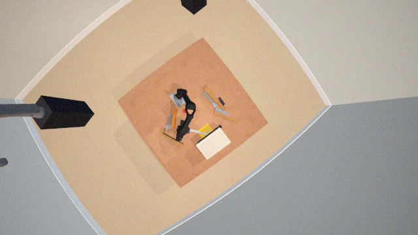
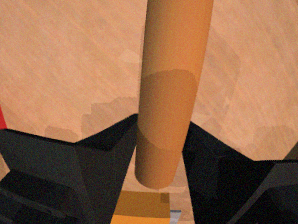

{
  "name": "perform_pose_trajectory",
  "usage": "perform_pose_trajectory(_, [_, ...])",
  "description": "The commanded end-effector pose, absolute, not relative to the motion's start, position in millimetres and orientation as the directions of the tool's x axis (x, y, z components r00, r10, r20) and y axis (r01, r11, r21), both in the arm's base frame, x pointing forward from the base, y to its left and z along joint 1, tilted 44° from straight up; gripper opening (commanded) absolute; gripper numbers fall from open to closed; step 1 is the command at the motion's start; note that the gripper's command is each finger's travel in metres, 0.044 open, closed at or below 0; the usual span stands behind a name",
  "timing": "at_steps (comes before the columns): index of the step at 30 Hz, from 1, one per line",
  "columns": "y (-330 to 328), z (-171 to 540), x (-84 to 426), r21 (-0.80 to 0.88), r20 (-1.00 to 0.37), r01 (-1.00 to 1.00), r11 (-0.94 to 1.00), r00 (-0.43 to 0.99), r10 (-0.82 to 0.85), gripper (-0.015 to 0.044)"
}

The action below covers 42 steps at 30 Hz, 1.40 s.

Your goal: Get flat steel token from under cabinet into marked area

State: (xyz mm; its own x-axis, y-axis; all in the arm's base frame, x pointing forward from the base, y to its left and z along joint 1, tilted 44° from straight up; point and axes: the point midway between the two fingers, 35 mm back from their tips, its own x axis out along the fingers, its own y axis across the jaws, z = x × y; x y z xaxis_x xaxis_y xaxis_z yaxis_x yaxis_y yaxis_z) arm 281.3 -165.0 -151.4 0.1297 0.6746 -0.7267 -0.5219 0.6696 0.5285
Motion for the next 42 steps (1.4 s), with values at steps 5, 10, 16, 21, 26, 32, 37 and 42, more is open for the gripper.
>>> perform_pose_trajectory(5, [-159,-143,299,0.526,-0.726,-0.524,0.670,0.135,0.675,0.0000])
perform_pose_trajectory(10, [-156,-138,308,0.526,-0.725,-0.523,0.670,0.135,0.675,0.0000])
perform_pose_trajectory(16, [-152,-132,320,0.526,-0.725,-0.523,0.670,0.136,0.676,0.0000])
perform_pose_trajectory(21, [-149,-128,329,0.527,-0.724,-0.524,0.670,0.136,0.676,0.0000])
perform_pose_trajectory(26, [-146,-123,338,0.527,-0.724,-0.524,0.669,0.136,0.676,0.0000])
perform_pose_trajectory(32, [-144,-123,337,0.527,-0.724,-0.524,0.669,0.136,0.677,0.0000])
perform_pose_trajectory(37, [-141,-121,335,0.527,-0.724,-0.524,0.669,0.136,0.677,0.0000])
perform_pose_trajectory(42, [-138,-119,333,0.528,-0.723,-0.524,0.669,0.136,0.677,0.0000])
